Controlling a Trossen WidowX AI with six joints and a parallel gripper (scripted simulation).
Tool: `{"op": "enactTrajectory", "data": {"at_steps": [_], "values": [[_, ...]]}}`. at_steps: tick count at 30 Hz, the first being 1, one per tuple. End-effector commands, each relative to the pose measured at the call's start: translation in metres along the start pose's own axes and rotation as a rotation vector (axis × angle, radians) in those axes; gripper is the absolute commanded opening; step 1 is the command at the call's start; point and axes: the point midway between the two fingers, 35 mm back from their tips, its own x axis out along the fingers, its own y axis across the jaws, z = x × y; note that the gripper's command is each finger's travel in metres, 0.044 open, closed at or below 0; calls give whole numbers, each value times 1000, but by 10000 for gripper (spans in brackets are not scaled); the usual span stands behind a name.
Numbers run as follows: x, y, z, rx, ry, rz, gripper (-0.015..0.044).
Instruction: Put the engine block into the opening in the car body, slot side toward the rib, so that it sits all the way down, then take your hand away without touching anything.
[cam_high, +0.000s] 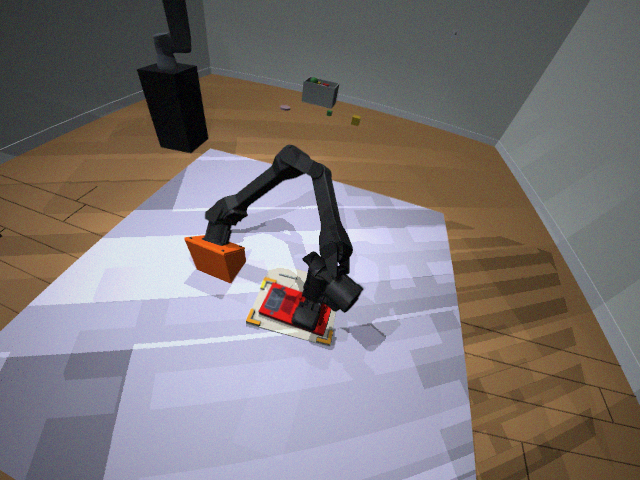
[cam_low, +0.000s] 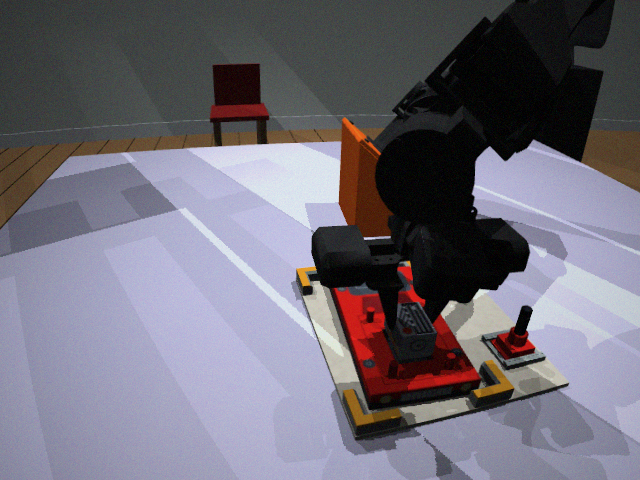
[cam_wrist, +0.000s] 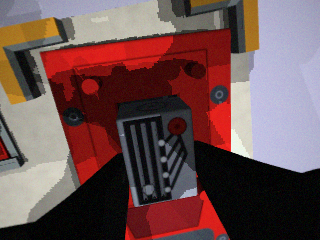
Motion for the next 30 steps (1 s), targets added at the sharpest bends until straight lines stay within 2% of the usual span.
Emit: {"op": "enactTrajectory", "data": {"at_steps": [1,30], "values": [[1,0,0,5,-1,4,159],[6,0,-1,5,-1,4,159]]}}
